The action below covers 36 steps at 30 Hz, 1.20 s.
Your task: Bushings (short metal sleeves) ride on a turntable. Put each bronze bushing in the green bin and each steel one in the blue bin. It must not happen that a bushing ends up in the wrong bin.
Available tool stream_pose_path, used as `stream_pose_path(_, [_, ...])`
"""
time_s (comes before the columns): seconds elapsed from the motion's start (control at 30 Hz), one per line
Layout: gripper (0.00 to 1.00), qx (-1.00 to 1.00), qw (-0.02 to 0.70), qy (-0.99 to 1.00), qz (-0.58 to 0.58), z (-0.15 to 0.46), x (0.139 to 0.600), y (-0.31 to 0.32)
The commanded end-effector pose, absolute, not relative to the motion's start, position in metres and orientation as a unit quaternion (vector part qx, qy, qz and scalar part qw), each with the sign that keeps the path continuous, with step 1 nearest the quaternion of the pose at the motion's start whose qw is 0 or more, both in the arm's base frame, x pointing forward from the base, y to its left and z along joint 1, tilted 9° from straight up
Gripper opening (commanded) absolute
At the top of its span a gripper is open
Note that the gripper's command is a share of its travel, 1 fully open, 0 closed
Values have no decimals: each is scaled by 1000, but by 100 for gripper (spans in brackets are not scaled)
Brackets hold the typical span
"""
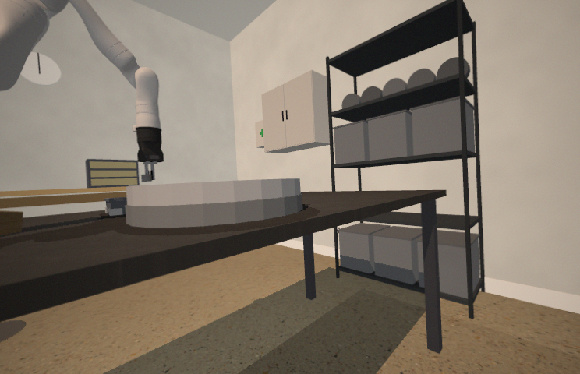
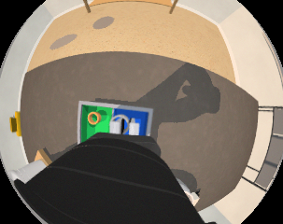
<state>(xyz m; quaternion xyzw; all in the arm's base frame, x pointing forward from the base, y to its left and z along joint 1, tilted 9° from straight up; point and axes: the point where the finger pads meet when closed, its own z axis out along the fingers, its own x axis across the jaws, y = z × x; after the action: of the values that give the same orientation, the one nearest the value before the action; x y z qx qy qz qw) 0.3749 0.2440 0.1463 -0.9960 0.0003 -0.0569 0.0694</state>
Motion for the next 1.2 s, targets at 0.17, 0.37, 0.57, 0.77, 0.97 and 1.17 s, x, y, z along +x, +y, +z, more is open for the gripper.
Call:
stream_pose_path(0.17, [0,-997,63,4,-53,120,377,242])
stream_pose_path(0.37, [0,-997,63,4,-53,99,379,244])
stream_pose_path(0.57, [0,-997,63,4,-53,99,379,244])
stream_pose_path(0.77, [0,-997,64,4,-53,97,379,245])
stream_pose_path(0.97, [0,-997,64,4,-53,94,380,245])
stream_pose_path(1.17, [0,-997,63,4,-53,89,380,246])
